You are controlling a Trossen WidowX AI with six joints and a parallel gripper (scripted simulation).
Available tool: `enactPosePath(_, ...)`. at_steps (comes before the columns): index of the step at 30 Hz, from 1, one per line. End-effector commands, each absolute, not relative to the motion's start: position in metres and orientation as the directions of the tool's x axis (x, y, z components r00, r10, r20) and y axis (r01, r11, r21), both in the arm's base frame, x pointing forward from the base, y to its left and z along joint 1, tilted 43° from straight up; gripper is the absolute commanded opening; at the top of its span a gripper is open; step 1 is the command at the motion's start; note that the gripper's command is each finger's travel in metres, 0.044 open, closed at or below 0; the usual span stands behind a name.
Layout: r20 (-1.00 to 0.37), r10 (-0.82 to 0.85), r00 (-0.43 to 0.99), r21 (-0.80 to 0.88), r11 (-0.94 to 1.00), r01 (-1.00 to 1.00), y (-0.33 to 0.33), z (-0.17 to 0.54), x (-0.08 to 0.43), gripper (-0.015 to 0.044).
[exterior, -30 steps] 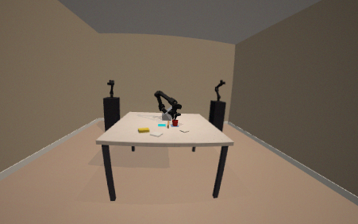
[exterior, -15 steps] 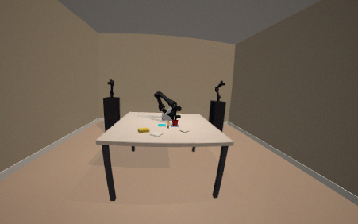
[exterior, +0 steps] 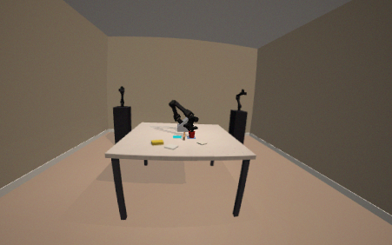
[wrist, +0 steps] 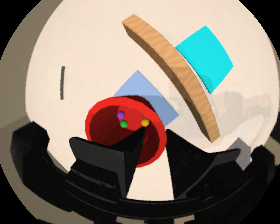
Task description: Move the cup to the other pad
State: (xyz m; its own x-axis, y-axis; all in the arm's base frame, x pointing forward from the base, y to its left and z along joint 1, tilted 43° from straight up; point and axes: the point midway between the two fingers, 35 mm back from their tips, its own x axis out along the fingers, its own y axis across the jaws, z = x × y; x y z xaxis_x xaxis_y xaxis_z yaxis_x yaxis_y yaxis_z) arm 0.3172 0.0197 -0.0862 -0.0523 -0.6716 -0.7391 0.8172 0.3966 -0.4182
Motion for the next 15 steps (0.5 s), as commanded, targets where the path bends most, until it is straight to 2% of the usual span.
enactPosePath(1,-0.739,-0.671,-0.052,-0.417,0.397,0.817,0.0198,-0.0861,0.3174,0.0101)
enactPosePath(15,-0.739,-0.671,-0.052,-0.417,0.397,0.817,0.0198,-0.0861,0.3174,0.0008)
